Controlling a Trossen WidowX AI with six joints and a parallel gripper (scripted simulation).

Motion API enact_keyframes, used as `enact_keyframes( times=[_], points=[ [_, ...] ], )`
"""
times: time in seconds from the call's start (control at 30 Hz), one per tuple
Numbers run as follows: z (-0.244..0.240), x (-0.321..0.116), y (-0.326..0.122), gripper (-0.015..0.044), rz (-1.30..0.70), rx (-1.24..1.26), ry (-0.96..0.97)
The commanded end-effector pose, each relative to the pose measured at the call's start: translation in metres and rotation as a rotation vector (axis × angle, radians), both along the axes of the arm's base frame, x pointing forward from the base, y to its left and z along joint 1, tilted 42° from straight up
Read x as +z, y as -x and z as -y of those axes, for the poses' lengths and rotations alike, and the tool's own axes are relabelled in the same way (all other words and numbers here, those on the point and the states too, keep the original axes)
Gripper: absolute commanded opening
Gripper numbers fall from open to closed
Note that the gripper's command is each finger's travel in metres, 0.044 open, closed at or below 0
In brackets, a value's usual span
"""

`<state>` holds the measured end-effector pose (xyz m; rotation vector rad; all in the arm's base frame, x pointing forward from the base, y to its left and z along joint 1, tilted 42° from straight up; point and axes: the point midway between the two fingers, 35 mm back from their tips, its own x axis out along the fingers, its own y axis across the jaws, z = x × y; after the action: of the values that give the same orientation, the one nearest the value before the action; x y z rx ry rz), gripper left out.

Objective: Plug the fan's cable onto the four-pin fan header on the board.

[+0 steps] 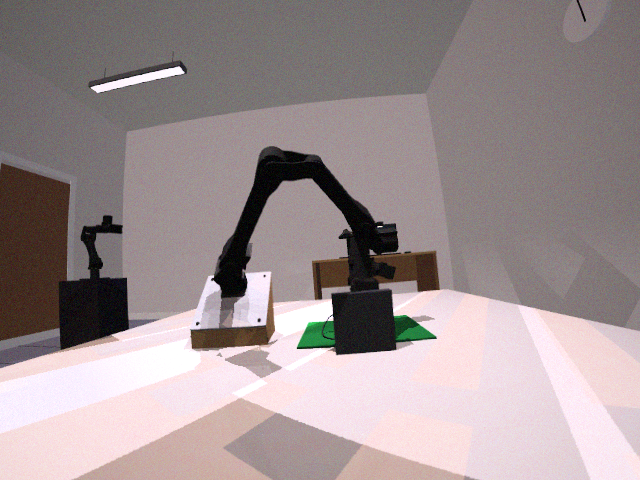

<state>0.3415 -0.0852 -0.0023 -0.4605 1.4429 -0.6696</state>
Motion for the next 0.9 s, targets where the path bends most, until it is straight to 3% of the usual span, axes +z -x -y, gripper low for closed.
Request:
enact_keyframes(
  times=[0.0,0.87],
  points=[
    [0.0012,-0.0009,0.0014,0.0000,-0.006,0.004,0.006],
    [-0.0003,-0.0007,0.0045,0.0000,-0.009,0.008,0.006]
  ],
)
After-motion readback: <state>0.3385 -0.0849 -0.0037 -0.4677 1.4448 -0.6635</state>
